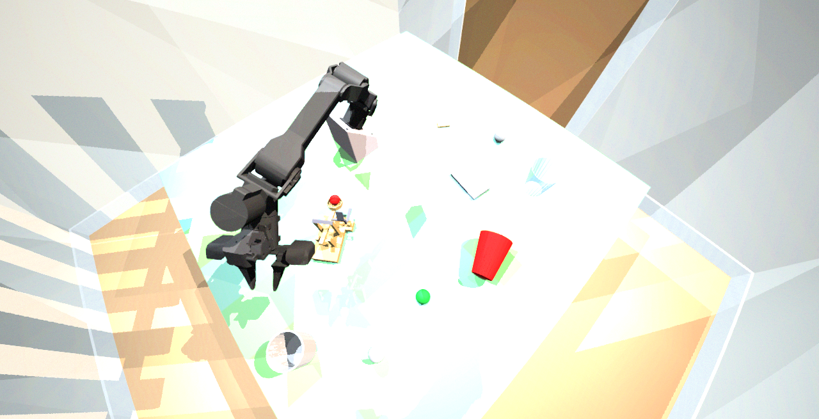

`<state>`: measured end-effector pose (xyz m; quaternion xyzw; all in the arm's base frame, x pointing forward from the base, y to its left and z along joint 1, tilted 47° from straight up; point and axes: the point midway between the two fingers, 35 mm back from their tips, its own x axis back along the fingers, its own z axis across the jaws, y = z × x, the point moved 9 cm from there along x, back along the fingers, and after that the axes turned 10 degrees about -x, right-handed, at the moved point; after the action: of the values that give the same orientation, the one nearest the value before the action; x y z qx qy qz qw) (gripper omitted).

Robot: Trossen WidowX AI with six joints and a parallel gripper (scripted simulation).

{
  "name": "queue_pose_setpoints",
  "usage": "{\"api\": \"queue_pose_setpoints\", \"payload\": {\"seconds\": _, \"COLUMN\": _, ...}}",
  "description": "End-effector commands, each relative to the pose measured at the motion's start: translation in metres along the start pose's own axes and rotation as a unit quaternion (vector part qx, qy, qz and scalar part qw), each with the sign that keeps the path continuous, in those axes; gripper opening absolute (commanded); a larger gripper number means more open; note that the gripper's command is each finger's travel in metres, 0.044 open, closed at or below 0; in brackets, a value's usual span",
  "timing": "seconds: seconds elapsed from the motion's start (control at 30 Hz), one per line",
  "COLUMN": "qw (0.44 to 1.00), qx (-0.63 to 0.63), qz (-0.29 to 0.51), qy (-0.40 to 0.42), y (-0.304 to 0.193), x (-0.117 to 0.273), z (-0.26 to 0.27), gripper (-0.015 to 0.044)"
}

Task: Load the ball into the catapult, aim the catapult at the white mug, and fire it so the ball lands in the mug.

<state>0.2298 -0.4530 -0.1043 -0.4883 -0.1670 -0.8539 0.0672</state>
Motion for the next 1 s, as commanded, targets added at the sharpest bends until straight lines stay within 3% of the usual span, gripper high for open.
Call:
{"api": "queue_pose_setpoints", "payload": {"seconds": 0.0, "qw": 1.0, "qx": -0.001, "qz": 0.0, "qy": 0.002, "y": 0.0, "x": 0.0, "z": 0.0, "gripper": 0.0099}}
{"api": "queue_pose_setpoints", "payload": {"seconds": 0.13, "qw": 1.0, "qx": -0.001, "qz": 0.0, "qy": 0.002, "y": 0.0, "x": 0.0, "z": 0.0, "gripper": 0.0}}
{"api": "queue_pose_setpoints", "payload": {"seconds": 0.5, "qw": 1.0, "qx": 0.006, "qz": 0.004, "qy": -0.001, "y": -0.002, "x": -0.001, "z": 0.002, "gripper": 0.0}}
{"api": "queue_pose_setpoints", "payload": {"seconds": 0.97, "qw": 0.978, "qx": 0.168, "qz": 0.113, "qy": -0.048, "y": -0.043, "x": 0.0, "z": 0.047, "gripper": 0.0}}
